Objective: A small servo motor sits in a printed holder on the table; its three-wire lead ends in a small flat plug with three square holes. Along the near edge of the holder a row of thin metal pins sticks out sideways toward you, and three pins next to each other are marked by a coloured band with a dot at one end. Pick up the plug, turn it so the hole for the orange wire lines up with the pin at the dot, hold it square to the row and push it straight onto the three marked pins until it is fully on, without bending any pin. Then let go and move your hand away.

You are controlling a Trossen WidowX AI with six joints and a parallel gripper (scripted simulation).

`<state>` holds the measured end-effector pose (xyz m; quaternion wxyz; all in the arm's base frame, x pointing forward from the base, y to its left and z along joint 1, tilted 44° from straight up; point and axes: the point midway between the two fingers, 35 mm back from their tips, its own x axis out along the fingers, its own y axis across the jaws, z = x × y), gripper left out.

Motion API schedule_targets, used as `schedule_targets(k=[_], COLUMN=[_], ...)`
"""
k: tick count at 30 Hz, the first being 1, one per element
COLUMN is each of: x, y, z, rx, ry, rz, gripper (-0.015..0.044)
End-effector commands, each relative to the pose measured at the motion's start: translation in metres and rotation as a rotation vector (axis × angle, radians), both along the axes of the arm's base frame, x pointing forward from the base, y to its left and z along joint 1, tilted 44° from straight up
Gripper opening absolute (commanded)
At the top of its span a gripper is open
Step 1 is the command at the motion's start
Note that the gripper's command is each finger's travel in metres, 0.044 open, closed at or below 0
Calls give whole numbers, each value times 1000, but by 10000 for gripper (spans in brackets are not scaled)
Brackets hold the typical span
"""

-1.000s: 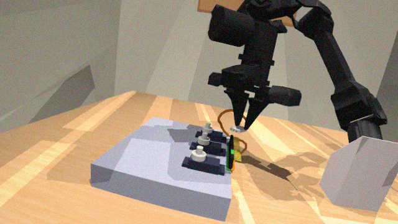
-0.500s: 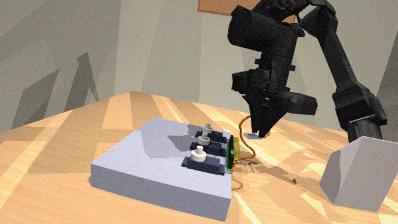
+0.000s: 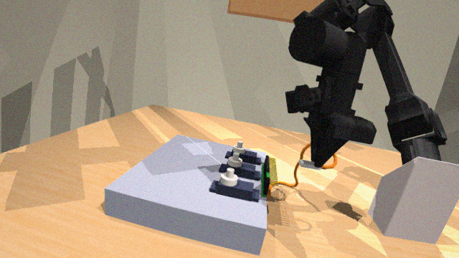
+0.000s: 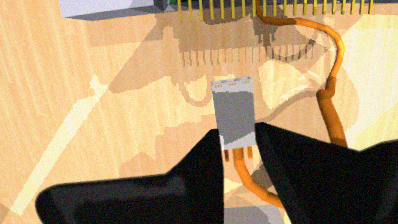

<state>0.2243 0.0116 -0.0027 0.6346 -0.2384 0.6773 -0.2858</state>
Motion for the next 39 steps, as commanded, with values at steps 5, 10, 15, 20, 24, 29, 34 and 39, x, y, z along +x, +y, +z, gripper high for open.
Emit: schedule_targets(k=[5, 10, 15, 20, 24, 29, 34, 39], x=[-8, -11, -11, -1, 14, 21, 25, 27], y=[-12, -27, -27, -27, -28, -28, -29, -29], z=[-15, -30, -30, -29, -27, -26, -26, -26], rx=[-4, -7, -7, -7, -7, -7, -7, -7], ry=[-48, -52, -52, -53, -54, -54, -54, -55], rz=[-53, -58, -58, -58, -58, -58, -58, -58], gripper=[0, 0, 0, 0, 0, 0, 0, 0])
